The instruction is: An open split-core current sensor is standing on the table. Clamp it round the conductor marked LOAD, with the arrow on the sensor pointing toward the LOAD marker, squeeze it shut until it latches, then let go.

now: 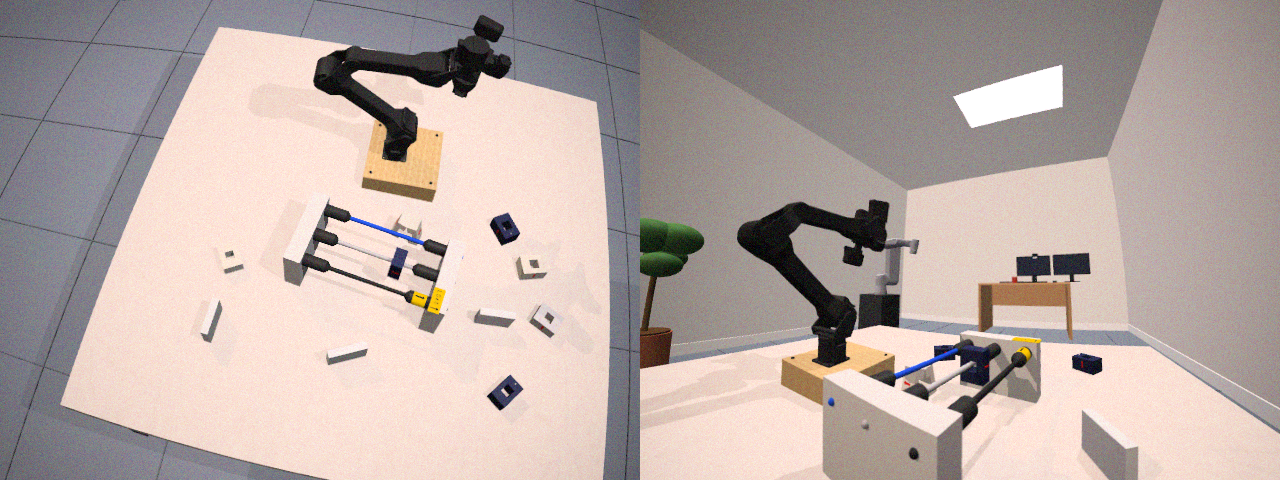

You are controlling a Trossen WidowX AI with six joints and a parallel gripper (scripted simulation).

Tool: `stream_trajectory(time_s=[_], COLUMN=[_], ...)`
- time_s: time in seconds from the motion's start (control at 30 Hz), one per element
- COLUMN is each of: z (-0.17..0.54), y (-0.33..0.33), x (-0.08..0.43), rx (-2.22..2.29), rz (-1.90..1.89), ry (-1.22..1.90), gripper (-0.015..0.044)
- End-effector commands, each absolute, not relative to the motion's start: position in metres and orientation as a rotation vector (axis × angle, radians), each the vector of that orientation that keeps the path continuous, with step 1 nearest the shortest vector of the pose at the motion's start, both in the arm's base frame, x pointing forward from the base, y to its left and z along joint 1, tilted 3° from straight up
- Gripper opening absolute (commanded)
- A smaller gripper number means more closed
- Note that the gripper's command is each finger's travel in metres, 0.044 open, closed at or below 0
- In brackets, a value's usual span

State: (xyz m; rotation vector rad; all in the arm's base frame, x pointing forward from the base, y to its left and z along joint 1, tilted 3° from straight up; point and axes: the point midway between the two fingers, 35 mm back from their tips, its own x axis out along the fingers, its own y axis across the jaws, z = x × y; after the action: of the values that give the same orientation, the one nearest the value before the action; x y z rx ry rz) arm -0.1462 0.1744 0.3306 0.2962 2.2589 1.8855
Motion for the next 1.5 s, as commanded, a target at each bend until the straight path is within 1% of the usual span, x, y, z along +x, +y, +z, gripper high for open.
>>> stream_trajectory(time_s=[0.0,0.07,0.13,0.17,0.4,0.63,0.83,1.07,1.2,1.33,1.47], z=[0.331,0.330,0.329,0.329,0.326,0.325,0.324,0.324,0.323,0.323,0.323], y=[0.176,0.191,0.211,0.220,0.264,0.263,0.223,0.139,0.076,0.011,0.000], x=[-0.145,-0.133,-0.113,-0.102,-0.007,0.103,0.193,0.274,0.302,0.315,0.316], rx=[0.308,0.394,0.505,0.552,0.740,0.721,0.590,0.351,0.190,0.028,0.000], rz=[1.888,1.900,1.901,1.895,1.736,1.423,1.074,0.608,0.325,0.048,0.000], ry=[2.244,2.127,1.946,1.855,1.234,0.704,0.353,0.080,-0.008,-0.048,-0.050], gripper=[0.0324,0.0376,0.0429,0.0440,0.0440,0.0440,0.0440,0.0440,0.0440,0.0440,0.0440])
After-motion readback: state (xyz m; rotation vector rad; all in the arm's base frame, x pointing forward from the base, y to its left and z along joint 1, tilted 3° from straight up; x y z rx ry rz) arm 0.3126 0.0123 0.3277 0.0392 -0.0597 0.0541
